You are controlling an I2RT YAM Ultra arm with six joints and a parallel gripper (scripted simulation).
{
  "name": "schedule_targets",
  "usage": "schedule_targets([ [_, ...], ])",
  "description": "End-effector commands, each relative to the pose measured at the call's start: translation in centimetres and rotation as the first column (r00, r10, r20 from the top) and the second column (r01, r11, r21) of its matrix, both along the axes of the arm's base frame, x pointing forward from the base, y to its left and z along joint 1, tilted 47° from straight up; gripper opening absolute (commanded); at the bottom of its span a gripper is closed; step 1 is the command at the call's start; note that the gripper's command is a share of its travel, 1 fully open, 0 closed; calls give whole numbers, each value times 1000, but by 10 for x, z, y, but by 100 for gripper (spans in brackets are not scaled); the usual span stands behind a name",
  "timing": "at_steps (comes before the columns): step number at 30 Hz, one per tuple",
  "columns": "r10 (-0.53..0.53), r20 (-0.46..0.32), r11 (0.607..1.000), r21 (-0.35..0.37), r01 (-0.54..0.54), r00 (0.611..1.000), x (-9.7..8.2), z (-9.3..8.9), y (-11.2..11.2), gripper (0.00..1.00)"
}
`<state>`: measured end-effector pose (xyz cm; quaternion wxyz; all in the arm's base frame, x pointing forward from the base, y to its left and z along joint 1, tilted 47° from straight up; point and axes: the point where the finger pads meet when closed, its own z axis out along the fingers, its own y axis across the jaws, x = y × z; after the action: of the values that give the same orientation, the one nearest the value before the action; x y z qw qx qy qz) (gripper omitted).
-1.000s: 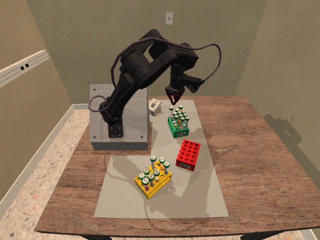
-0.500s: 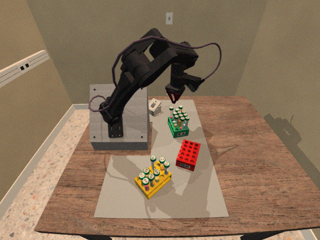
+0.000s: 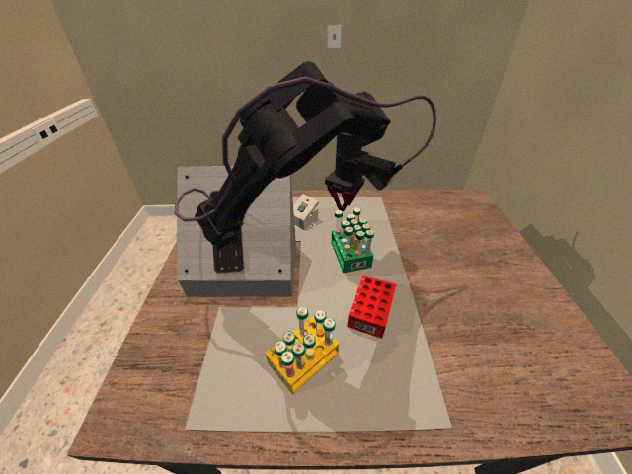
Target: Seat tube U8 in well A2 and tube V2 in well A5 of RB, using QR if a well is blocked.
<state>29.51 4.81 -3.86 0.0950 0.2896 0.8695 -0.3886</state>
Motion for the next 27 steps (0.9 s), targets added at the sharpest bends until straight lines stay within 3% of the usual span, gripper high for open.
schedule_targets([
  [1, 22, -9, 1000, -16, -22, 1000, -1, -8, -9, 30],
  [21, 33, -15, 999, -19, -33, 999, -4, -31, -30, 30],
  [27, 42, 15, 999, -5, -42, 999, 4, -26, -24, 30],
])
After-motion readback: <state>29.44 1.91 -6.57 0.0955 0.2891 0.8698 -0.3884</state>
